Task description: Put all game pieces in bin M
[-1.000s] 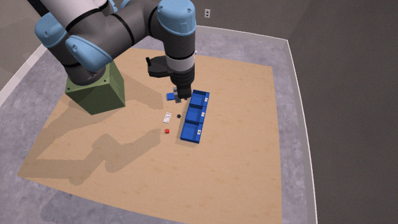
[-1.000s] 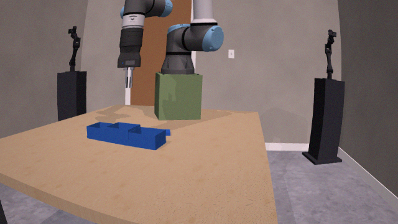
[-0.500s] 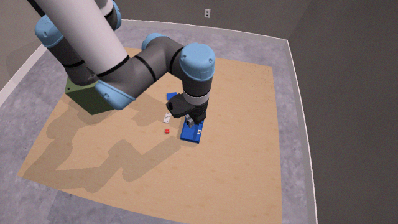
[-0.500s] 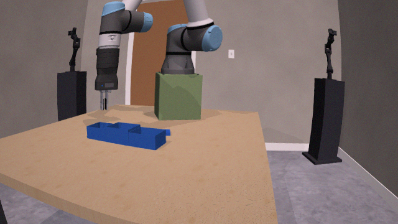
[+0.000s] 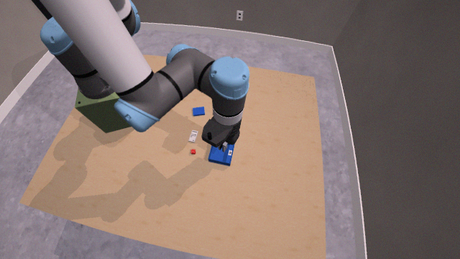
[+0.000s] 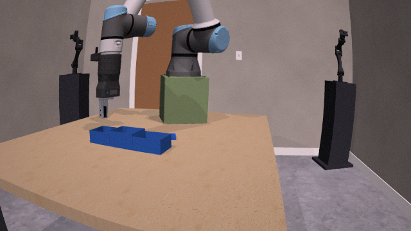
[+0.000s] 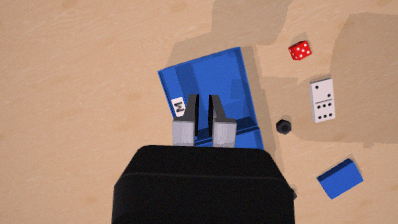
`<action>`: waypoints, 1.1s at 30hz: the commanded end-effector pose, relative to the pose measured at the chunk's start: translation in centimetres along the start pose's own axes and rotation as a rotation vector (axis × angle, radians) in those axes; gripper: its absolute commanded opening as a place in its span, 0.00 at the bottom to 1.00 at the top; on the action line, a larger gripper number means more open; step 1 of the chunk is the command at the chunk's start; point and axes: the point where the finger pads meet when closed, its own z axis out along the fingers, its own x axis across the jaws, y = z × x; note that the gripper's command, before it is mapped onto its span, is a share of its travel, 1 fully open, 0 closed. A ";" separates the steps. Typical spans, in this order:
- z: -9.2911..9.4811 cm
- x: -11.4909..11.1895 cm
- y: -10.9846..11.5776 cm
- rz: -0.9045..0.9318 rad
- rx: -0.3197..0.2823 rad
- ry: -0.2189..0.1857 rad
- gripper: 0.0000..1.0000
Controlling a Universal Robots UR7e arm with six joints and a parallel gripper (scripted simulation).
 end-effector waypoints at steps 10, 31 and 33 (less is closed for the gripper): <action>-0.1 -0.1 0.0 -0.405 0.001 -0.004 0.31; -0.1 -0.1 0.0 -1.004 0.010 -0.002 0.31; -0.1 -0.1 0.0 -1.063 0.010 -0.002 0.31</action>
